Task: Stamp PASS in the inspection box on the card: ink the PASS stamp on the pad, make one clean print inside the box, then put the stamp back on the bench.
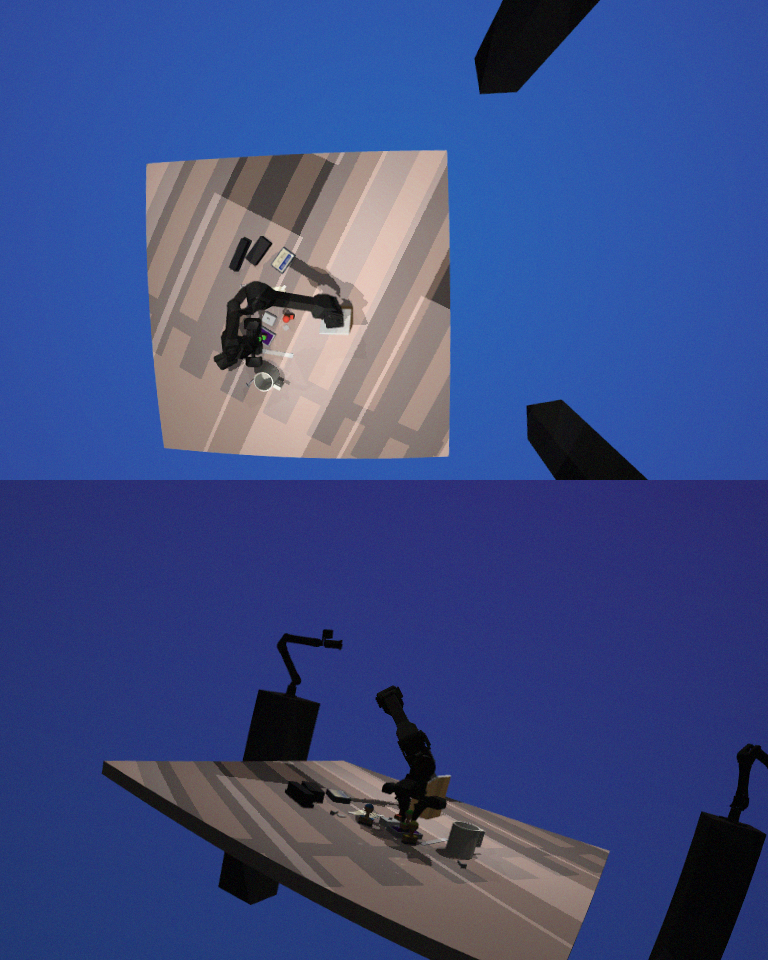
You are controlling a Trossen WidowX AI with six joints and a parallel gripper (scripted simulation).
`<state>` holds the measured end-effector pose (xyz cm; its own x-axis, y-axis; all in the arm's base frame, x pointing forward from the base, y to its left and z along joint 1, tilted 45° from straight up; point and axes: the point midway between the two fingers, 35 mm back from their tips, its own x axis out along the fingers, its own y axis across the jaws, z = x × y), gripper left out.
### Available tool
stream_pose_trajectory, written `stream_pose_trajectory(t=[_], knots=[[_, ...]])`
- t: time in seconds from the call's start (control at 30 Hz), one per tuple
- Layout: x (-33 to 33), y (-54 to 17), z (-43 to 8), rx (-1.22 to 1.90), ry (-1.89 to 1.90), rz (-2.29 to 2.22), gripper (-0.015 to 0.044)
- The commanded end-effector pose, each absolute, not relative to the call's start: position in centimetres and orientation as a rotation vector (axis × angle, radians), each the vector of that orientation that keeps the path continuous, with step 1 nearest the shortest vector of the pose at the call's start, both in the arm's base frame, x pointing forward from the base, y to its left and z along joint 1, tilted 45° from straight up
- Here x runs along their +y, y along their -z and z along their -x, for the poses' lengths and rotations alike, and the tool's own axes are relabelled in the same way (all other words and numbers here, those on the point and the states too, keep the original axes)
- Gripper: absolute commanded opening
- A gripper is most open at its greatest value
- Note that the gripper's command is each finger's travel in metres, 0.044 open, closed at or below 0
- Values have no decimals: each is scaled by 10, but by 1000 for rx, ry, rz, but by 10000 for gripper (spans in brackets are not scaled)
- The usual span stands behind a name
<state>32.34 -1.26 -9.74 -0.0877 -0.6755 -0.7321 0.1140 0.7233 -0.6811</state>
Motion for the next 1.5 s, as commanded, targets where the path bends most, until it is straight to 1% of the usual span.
stream_pose_trajectory(t=[0.0,1.47], knots=[[-15,98,-323,1528,706,481,0],[-13,97,-323,1528,705,481,0]])
